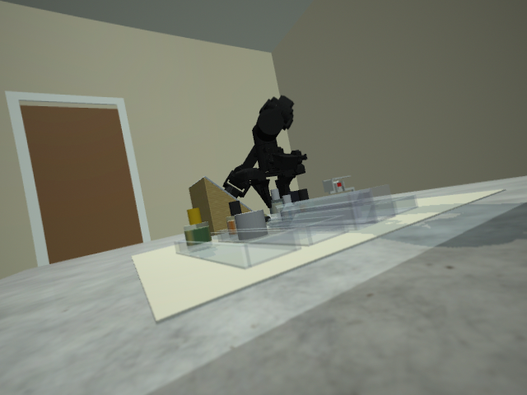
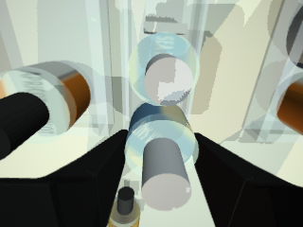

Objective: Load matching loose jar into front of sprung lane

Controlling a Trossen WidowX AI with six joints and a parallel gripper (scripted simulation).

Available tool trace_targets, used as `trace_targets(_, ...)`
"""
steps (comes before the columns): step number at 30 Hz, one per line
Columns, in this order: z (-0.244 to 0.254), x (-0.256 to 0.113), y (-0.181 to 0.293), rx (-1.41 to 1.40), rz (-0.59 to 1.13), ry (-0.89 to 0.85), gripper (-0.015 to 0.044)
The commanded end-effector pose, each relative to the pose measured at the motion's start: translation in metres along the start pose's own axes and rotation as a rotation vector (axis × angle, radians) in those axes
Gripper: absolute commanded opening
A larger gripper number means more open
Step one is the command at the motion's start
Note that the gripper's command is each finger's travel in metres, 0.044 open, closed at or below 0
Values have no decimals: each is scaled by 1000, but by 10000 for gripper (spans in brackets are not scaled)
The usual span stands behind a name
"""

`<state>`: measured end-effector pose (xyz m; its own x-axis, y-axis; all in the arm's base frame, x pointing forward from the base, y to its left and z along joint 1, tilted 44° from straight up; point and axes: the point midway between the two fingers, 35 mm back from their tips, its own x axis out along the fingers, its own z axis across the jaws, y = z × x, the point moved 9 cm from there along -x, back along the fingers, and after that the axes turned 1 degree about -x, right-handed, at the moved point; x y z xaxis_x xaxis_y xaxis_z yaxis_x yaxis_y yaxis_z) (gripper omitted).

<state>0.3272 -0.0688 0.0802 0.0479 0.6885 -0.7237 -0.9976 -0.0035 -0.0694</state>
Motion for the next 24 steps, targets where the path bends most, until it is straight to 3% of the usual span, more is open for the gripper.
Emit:
trace_targets(1,1,-3,-7,-9,-21,-3,0)
trace_targets(24,2,-5,-15,-9,-22,-3,0)
